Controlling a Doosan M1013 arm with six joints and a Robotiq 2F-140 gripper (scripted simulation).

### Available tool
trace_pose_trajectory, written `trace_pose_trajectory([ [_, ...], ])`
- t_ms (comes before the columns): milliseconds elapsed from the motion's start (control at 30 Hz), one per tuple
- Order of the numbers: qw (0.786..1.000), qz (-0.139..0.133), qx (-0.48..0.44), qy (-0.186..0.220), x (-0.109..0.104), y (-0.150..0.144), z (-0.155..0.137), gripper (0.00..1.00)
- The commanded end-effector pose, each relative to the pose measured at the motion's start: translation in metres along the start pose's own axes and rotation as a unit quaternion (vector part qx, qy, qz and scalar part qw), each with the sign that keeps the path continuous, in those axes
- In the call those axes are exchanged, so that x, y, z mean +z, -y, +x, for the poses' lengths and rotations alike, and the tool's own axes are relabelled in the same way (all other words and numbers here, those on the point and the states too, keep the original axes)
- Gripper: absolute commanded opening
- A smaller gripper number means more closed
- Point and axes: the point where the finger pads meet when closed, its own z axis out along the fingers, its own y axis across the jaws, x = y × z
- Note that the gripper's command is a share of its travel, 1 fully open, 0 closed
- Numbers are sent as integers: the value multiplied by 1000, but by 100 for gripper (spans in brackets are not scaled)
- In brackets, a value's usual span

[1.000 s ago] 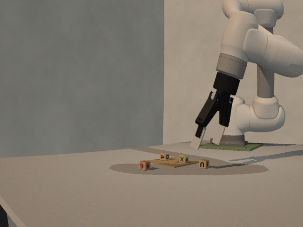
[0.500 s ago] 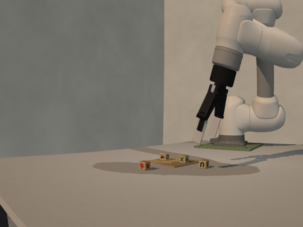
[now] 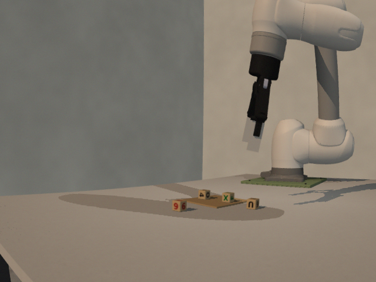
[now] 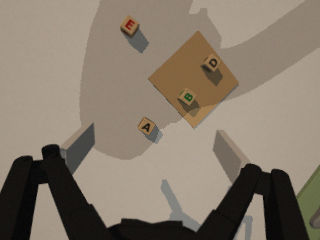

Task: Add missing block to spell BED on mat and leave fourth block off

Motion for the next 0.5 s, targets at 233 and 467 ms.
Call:
trace_pose_trajectory([
  [233, 985, 22, -166, 30, -44, -8, 16, 100],
  [467, 959, 45, -276, 41, -75, -15, 26, 100],
])
